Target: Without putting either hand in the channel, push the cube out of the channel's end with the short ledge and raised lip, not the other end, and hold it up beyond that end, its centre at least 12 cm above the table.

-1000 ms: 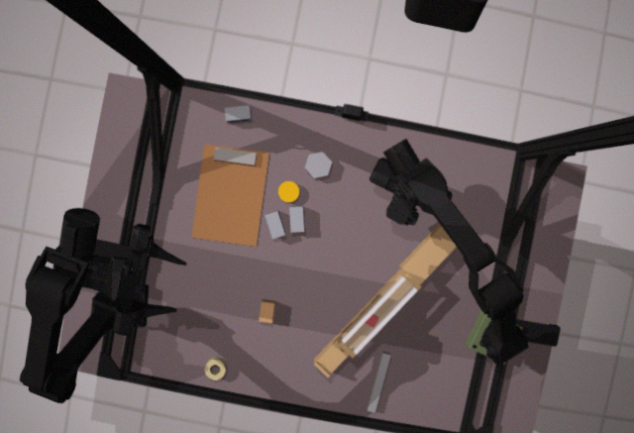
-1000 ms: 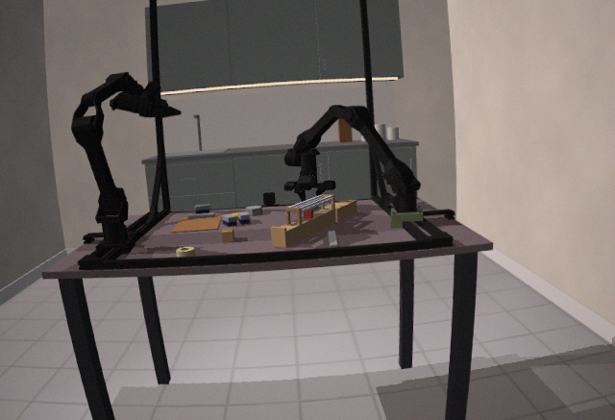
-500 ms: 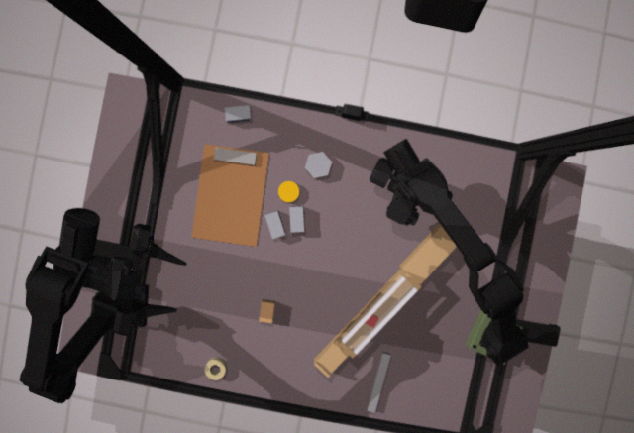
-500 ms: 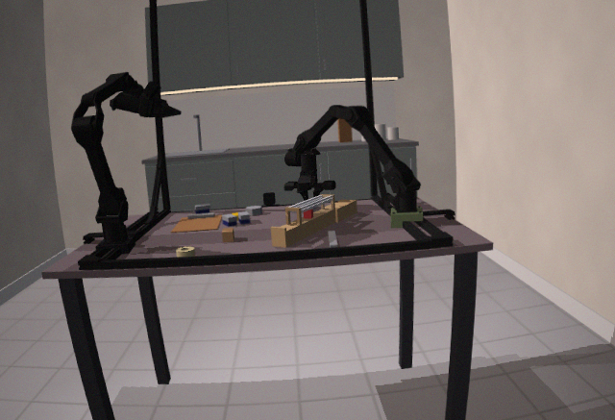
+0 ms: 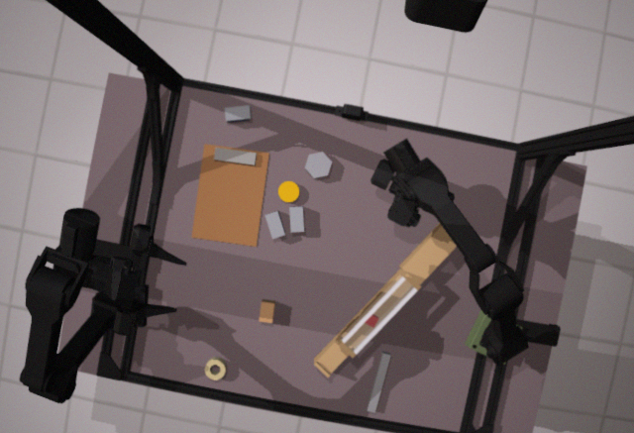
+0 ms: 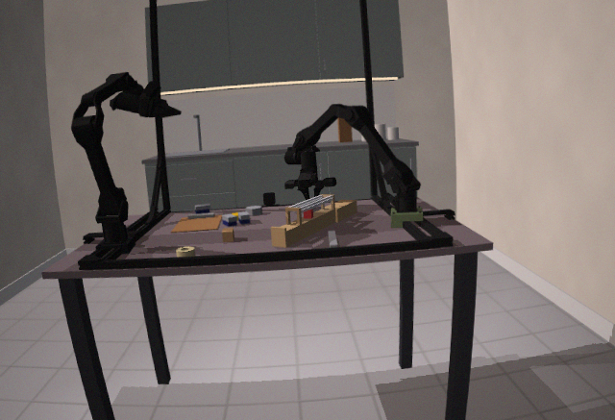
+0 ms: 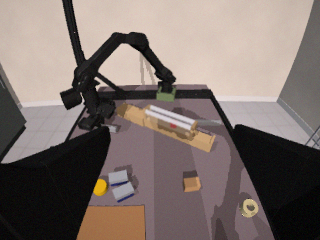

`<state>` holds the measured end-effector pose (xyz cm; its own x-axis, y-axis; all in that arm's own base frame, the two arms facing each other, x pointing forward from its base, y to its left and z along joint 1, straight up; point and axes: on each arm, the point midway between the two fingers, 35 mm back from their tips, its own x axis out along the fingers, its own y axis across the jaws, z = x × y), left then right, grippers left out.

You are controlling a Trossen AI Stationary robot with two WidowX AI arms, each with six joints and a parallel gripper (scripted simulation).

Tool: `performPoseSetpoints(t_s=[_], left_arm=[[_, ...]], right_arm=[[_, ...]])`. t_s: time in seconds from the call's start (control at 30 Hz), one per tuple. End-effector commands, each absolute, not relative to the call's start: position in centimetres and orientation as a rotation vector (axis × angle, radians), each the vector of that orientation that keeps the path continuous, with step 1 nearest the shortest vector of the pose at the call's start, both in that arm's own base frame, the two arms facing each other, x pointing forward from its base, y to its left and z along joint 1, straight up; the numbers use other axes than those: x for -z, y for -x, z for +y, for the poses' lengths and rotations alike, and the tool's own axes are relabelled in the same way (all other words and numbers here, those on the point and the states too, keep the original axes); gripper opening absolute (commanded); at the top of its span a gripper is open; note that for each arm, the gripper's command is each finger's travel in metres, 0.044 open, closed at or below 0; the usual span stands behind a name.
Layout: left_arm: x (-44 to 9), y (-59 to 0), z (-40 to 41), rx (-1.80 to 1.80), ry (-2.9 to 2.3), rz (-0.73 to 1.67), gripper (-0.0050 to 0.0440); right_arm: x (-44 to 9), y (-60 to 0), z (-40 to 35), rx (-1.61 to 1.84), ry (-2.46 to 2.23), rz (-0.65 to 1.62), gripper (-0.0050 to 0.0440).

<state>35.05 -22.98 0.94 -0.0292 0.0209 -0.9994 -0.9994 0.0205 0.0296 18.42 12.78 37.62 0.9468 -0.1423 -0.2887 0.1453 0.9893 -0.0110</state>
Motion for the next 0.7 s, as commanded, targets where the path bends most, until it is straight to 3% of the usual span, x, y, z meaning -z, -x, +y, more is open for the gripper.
performPoseSetpoints(t_s=[0.0,0.67], left_arm=[[-5.1,-35.7,-23.4,-1.193,1.195,1.218,0.0040],[-7.2,-33.5,-21.4,-1.152,1.152,1.245,0.0040]], right_arm=[[-37.7,-18.4,12.7,0.149,-0.011,0.290,0.0400],[-37.7,-18.4,12.7,0.149,-0.011,0.290,0.0400]])
